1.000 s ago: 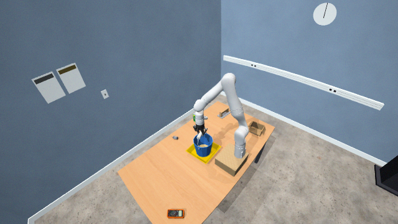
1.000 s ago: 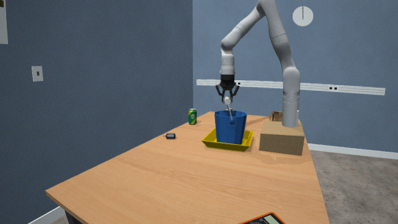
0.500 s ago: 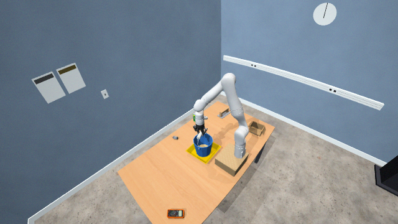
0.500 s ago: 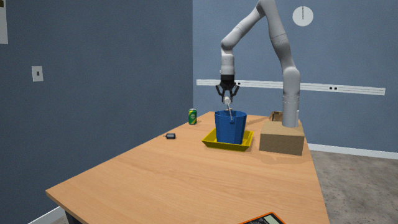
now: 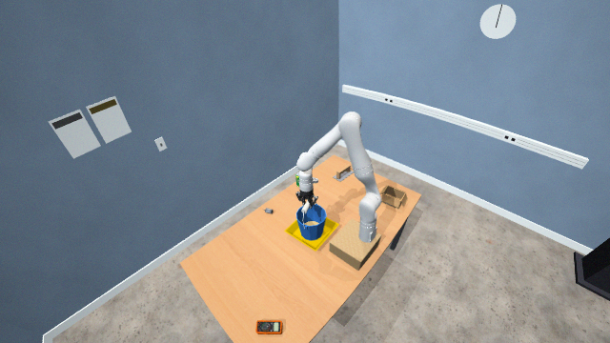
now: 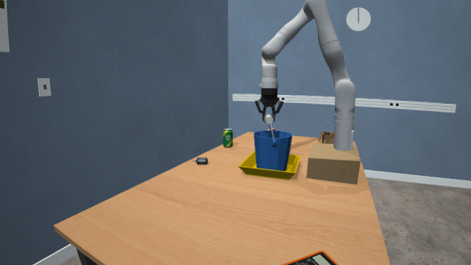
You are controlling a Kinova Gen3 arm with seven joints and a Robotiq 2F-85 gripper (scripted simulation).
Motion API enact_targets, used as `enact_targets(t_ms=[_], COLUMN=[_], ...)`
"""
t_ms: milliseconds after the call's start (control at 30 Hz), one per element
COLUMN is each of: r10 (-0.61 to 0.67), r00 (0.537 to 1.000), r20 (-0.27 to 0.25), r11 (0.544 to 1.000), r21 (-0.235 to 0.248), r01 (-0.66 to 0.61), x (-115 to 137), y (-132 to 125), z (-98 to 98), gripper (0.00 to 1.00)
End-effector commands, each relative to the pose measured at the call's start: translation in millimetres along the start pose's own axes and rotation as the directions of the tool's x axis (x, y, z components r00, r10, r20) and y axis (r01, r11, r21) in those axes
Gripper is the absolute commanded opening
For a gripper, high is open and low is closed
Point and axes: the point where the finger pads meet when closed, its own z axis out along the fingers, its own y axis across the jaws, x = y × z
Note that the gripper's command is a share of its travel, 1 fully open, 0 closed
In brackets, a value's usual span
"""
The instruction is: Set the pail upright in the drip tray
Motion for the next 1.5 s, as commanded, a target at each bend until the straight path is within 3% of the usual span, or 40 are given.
enact_targets(t_ms=[0, 67, 100, 1467], r10=[0.001, 0.001, 0.001, 0.001], r00=[1.000, 1.000, 1.000, 1.000], r20=[-0.002, -0.002, -0.002, -0.003], r11=[1.000, 1.000, 1.000, 1.000], r21=[0.002, 0.002, 0.002, 0.001], r01=[-0.001, -0.001, -0.001, -0.001], x=[0.2, 0.2, 0.2, 0.3], y=[-0.2, -0.2, -0.2, -0.1], z=[1.4, 1.4, 1.4, 0.2], gripper=[0.10, 0.10, 1.00, 1.00])
